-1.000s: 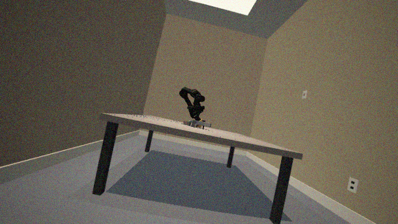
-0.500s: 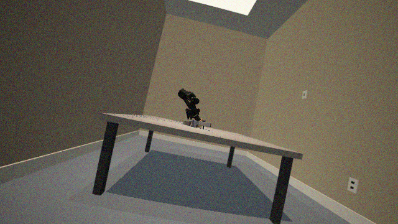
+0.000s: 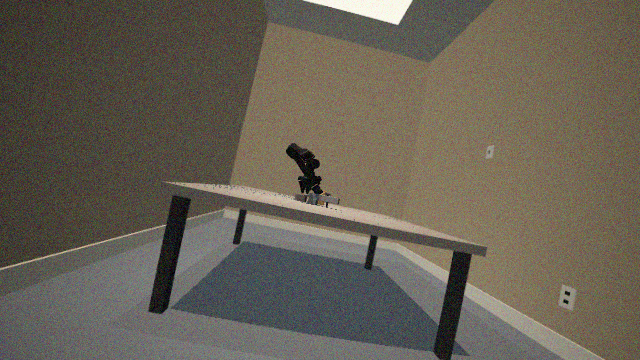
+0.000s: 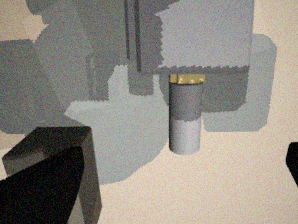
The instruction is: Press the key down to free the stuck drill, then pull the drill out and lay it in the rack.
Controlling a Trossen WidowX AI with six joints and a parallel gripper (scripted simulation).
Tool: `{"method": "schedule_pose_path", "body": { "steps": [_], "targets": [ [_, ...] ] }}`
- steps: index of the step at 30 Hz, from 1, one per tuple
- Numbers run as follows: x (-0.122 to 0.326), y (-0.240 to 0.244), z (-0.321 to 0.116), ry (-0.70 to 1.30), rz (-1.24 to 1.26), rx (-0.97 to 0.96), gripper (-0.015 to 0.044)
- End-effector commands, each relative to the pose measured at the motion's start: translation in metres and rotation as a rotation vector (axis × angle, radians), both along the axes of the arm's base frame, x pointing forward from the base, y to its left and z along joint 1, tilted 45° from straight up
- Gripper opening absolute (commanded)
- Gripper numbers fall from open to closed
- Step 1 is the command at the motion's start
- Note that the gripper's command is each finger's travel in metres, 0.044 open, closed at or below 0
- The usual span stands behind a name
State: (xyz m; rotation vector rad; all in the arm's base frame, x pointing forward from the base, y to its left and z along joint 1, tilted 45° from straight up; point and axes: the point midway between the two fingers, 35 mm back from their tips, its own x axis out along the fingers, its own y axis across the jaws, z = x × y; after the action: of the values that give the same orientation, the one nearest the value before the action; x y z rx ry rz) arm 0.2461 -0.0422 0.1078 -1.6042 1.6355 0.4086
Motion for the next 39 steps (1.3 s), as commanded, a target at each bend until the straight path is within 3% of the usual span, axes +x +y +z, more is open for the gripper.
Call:
{"method": "schedule_pose_path", "body": {
  "steps": [1,25,39],
  "targets": [
    [0.001,-0.002,-0.005,0.005,0.004,-0.005,0.0440],
    [0.007,-0.020,-0.035,0.004,0.004,-0.008,0.0440],
    [0.007,-0.019,-0.032,-0.003,-0.001,-0.002,0.0072]
  ]
}}
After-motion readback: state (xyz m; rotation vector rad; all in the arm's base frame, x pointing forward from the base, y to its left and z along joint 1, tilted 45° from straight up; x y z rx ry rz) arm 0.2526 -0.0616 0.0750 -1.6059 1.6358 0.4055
